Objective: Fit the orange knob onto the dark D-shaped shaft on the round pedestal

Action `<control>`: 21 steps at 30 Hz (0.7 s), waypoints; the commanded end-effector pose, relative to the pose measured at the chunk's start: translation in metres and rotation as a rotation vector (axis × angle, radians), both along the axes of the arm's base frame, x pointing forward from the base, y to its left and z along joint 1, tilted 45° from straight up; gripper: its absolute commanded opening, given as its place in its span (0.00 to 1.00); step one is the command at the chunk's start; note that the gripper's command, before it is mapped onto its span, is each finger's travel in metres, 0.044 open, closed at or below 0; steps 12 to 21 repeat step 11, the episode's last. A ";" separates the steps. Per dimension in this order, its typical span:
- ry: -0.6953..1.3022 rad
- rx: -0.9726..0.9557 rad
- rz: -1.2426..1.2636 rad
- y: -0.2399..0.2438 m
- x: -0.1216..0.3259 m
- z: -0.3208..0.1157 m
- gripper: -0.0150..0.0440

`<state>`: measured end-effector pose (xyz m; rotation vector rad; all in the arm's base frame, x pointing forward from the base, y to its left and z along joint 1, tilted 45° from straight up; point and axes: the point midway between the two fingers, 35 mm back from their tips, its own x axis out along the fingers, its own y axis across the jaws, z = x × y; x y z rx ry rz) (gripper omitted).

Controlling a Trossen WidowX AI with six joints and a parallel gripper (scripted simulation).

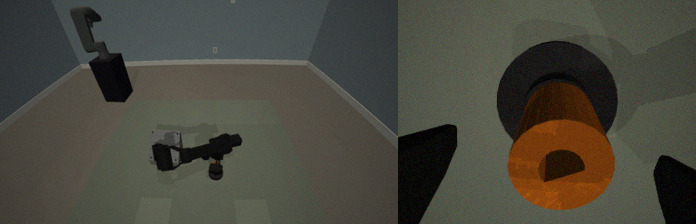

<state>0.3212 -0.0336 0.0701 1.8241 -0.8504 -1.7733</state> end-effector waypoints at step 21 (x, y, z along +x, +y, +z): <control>-0.020 0.006 0.009 0.042 0.003 0.040 1.00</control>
